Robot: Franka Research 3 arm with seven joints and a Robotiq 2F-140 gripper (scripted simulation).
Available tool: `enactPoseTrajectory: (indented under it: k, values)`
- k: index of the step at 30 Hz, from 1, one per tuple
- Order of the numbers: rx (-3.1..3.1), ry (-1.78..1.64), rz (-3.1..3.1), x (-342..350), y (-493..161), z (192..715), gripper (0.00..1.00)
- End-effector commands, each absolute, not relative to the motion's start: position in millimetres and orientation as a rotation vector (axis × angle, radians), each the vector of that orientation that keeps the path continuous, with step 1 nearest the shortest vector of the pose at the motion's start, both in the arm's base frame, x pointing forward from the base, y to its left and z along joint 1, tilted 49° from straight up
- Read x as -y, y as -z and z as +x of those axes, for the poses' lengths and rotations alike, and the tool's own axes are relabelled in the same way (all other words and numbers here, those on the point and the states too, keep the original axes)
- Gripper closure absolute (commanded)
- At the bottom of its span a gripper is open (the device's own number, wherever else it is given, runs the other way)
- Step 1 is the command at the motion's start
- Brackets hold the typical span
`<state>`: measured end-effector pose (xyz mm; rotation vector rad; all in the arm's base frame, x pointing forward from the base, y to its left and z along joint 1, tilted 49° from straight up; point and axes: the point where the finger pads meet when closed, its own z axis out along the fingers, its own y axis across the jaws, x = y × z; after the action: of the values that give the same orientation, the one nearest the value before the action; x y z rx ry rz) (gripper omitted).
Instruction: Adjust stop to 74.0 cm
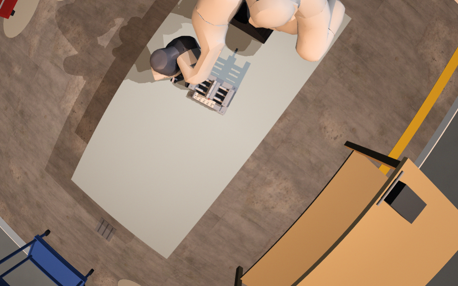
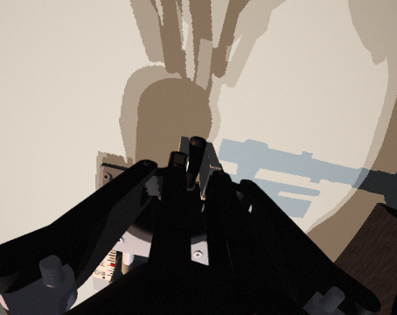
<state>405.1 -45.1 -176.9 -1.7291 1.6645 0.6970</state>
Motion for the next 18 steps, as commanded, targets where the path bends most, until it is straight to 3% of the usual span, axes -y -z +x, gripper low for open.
enactPoseTrajectory:
  k: [1,18]
  values:
    - [-1.674,-0.696,-1.721,43,179,412,0.96]
    - [-1.674,-0.696,-1.721,45,175,438,0.96]
